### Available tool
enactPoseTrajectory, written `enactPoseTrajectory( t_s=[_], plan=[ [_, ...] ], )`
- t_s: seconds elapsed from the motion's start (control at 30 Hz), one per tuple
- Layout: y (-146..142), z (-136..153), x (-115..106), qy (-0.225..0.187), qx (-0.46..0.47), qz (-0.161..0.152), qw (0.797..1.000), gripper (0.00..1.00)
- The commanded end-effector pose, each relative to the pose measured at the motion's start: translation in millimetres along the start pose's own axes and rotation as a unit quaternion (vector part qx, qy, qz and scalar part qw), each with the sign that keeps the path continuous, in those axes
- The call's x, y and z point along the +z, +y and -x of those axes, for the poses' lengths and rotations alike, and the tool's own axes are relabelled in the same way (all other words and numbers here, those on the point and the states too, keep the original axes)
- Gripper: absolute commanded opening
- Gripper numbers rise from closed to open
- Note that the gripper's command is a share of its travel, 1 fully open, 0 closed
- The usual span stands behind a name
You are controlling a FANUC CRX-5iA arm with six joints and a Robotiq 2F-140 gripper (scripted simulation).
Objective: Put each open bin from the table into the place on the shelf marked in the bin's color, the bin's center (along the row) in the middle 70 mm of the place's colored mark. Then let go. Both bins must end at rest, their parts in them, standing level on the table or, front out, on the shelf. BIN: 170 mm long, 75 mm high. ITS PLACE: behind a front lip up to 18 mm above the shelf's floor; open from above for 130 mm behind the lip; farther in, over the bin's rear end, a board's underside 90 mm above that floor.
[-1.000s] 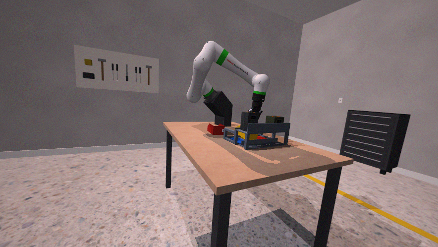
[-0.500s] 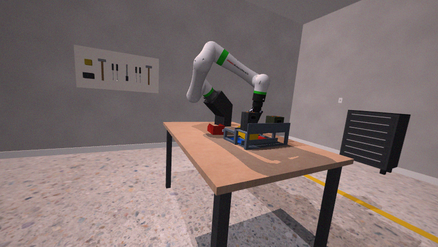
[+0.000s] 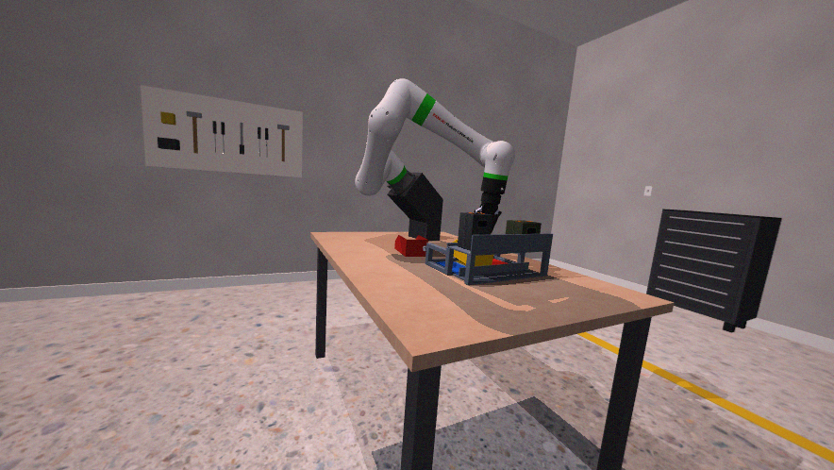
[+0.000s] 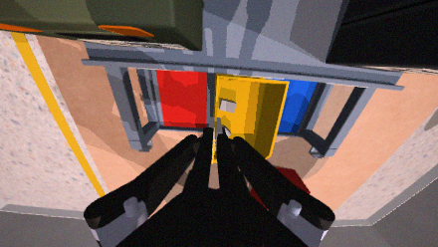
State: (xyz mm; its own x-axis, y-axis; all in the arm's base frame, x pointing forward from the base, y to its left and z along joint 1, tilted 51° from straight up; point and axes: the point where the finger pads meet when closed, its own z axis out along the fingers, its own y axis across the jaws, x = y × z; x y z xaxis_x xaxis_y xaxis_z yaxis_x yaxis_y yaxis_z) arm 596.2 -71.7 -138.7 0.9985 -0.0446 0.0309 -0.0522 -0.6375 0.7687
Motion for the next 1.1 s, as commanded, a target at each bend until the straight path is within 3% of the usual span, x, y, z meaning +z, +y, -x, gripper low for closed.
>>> enactPoseTrajectory(
  t_s=[0.0, 1.07],
  plan=[
    [-0.2, -0.5, -0.3, 0.001, 0.0, 0.0, 1.0, 0.0],
    [-0.1, -0.1, 0.9, 0.008, 0.0, 0.0, 1.0, 0.0]
  ],
)
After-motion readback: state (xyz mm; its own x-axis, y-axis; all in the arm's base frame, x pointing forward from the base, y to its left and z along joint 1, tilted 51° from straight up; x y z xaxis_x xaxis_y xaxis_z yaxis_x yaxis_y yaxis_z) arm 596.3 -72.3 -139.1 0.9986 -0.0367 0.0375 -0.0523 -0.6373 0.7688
